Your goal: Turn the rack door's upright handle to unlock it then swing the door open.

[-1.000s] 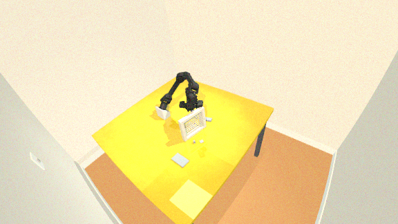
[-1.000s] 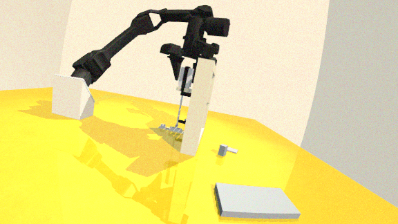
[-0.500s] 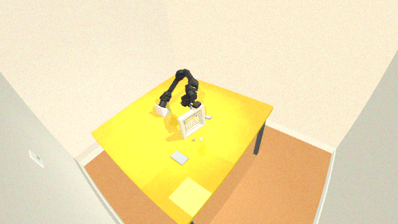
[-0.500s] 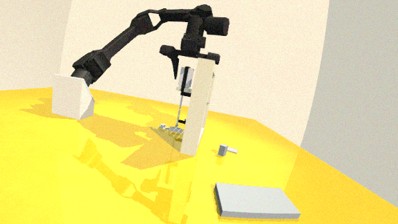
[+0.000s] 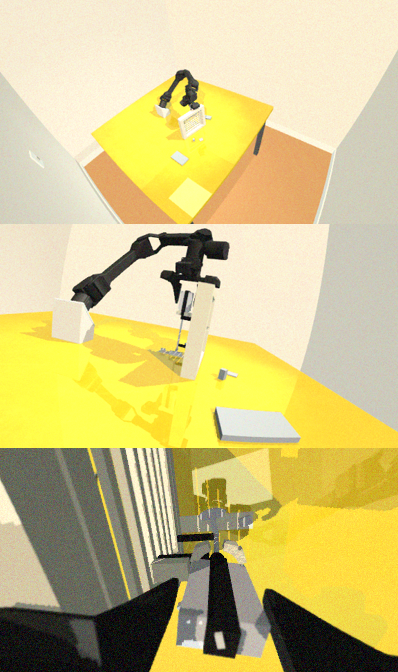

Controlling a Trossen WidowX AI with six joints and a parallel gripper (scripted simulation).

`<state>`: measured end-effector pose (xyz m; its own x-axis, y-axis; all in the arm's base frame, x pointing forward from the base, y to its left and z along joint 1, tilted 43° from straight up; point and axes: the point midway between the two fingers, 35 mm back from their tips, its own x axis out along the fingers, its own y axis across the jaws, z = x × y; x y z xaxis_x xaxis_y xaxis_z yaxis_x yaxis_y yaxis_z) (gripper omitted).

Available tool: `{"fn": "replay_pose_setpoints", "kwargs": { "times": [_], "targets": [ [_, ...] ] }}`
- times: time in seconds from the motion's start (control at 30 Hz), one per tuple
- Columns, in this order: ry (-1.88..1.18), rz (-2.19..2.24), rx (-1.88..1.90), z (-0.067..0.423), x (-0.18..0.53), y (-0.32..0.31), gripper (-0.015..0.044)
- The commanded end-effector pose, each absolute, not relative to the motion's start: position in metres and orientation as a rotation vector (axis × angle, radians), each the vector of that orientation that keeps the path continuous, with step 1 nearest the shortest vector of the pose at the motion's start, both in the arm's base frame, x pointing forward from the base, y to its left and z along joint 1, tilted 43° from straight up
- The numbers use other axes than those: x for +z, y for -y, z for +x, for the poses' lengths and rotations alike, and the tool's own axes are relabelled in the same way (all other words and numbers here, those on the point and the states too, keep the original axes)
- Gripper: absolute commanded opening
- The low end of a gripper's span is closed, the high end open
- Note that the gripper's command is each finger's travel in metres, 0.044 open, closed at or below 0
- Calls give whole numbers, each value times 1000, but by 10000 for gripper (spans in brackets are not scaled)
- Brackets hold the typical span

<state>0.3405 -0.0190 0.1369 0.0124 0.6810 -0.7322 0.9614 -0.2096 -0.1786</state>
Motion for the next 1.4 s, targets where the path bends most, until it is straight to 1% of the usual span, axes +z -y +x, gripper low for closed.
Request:
{"fn": "replay_pose_setpoints", "kwargs": {
  "times": [0.0, 1.13, 1.37],
  "targets": [
    [-1680, 1928, -1046, 342, 134, 20, 258],
    [-1680, 1928, -1046, 342, 134, 20, 31],
    [-1690, 1896, -994, 339, 134, 20, 26]
  ]
}}
